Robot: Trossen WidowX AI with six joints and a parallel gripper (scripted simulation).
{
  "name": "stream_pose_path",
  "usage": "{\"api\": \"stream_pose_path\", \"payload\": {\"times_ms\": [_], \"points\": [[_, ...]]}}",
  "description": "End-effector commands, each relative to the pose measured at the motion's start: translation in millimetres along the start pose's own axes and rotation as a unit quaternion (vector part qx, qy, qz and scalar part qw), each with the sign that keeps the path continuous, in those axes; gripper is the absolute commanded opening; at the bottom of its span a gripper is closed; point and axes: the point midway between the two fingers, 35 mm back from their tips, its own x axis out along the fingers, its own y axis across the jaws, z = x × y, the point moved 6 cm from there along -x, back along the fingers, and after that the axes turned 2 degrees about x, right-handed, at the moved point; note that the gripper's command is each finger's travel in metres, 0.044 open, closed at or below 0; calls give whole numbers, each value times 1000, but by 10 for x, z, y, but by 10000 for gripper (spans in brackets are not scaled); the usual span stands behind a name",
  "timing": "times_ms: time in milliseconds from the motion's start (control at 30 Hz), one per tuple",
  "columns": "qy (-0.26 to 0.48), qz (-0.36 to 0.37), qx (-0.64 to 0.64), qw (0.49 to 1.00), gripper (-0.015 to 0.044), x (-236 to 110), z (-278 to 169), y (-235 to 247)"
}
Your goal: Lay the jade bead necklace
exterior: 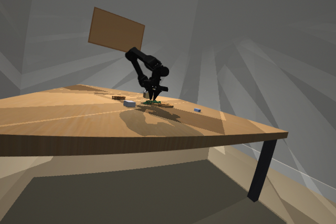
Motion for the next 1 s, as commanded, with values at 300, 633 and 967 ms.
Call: {"api": "stream_pose_path", "payload": {"times_ms": [300, 633, 967], "points": [[-3, -6, -8, 1000, 120, 150, -21, -18], [-1, -3, -3, 1000, 0, 126, -8, -9], [-1, -3, -3, 1000, 0, 126, -8, -9]]}}
